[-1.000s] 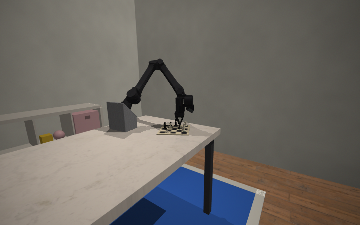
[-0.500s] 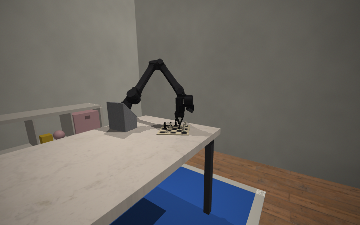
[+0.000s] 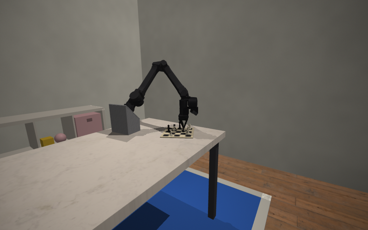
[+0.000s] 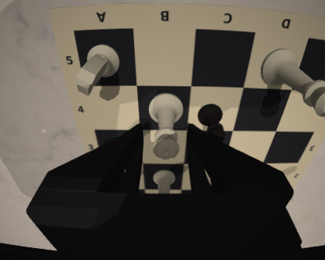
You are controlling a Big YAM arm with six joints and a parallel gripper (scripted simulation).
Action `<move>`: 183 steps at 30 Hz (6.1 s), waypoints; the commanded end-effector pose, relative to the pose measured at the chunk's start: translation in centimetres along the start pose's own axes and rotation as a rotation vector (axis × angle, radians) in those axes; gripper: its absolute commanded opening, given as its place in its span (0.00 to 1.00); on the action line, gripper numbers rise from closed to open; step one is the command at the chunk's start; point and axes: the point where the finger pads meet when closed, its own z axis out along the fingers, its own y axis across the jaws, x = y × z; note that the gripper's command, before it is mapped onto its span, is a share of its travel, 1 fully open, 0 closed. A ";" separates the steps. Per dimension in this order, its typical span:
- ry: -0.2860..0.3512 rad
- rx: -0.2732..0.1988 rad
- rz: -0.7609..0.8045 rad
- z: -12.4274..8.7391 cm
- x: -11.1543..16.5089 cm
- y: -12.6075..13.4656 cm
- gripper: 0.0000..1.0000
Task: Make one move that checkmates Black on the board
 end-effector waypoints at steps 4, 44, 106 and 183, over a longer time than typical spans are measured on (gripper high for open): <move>0.007 -0.001 -0.008 0.8 -0.3 0.2 0.40; -0.026 0.012 -0.012 -10.2 -1.5 -0.4 0.40; -0.014 0.011 -0.015 -17.1 -0.7 0.0 1.00; -0.014 0.011 -0.007 -17.1 -0.7 0.0 1.00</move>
